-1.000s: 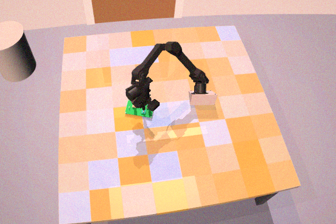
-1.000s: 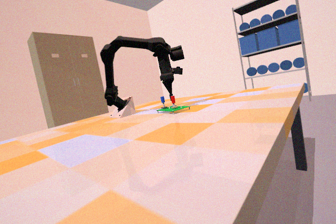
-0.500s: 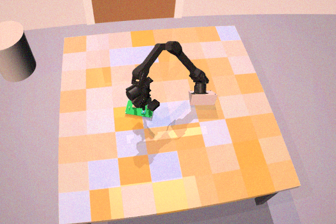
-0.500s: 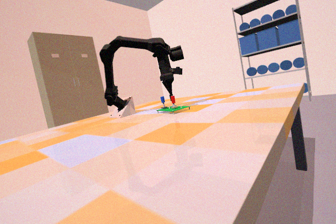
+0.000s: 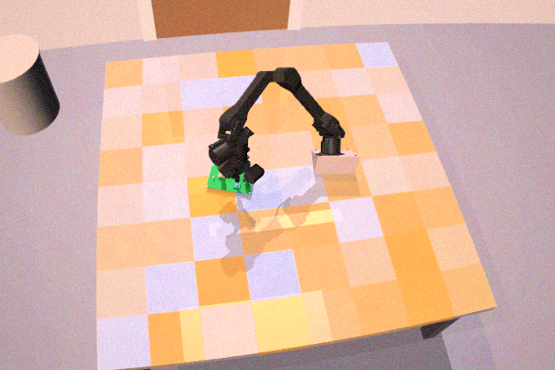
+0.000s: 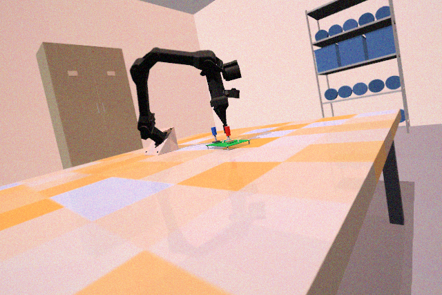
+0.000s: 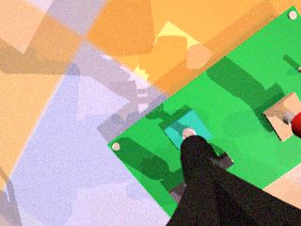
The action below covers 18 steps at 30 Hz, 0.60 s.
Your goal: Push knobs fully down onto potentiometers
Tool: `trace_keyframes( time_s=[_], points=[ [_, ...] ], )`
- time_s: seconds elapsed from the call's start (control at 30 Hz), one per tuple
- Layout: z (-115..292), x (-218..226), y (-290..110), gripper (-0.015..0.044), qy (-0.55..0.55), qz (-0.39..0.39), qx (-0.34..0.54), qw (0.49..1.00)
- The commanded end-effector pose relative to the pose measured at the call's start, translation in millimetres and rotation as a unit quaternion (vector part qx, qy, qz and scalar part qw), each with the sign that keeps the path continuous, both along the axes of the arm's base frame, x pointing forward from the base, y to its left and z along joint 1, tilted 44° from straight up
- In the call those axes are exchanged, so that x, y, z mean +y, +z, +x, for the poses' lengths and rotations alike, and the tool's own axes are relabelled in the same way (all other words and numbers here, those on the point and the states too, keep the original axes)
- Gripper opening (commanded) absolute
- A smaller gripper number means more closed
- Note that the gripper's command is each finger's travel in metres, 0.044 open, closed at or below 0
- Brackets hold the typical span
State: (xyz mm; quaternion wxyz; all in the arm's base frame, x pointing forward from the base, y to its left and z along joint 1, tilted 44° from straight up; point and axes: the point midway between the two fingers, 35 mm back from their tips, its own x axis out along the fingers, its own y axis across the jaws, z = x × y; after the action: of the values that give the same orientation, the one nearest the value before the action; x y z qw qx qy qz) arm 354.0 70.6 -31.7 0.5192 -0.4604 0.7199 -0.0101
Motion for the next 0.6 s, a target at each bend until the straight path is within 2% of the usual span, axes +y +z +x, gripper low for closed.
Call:
trace_keyframes(
  time_s=[0.0,0.57],
  points=[
    [0.7,-17.8,-15.4,0.0,-0.013,-0.01,0.007,1.0],
    [0.1,-23.4,-21.3,0.0,-0.013,-0.01,0.007,1.0]
  ],
)
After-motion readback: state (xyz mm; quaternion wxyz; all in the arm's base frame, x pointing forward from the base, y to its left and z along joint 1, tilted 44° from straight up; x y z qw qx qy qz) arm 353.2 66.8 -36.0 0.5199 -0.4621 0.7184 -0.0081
